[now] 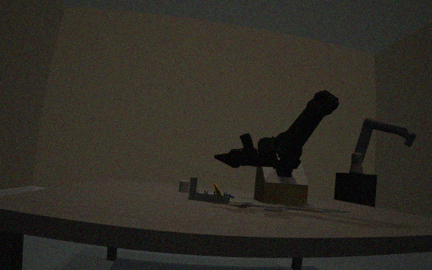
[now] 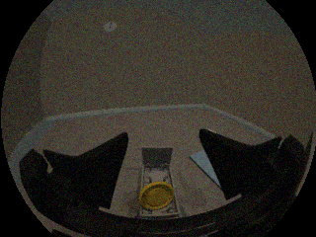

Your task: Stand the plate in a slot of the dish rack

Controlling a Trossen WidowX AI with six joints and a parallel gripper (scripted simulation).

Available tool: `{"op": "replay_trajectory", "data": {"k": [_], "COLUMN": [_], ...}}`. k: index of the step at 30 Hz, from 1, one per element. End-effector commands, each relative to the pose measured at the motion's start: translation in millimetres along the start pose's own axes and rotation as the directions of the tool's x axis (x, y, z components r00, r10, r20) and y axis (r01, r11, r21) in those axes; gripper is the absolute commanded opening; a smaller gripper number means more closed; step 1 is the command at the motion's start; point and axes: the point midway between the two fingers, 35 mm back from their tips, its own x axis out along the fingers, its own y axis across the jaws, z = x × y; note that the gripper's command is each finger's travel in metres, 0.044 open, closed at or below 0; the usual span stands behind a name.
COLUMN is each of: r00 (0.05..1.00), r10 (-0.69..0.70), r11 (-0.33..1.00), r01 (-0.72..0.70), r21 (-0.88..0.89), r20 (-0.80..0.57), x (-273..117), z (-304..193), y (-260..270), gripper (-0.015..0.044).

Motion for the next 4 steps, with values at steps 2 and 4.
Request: {"op": "replay_trajectory", "data": {"k": [2,4], "r00": [0.998,0.994], "r10": [-0.057,-0.090], "r11": [0.992,0.982], "r01": [0.052,0.078], "r21": [-0.118,-0.175], "r20": [-0.040,-0.060], "x": [11.7,17.4], "z": [-1.1,-1.7], "y": [-5.4,-9.5], "gripper": [0.0400,0.0400]}}
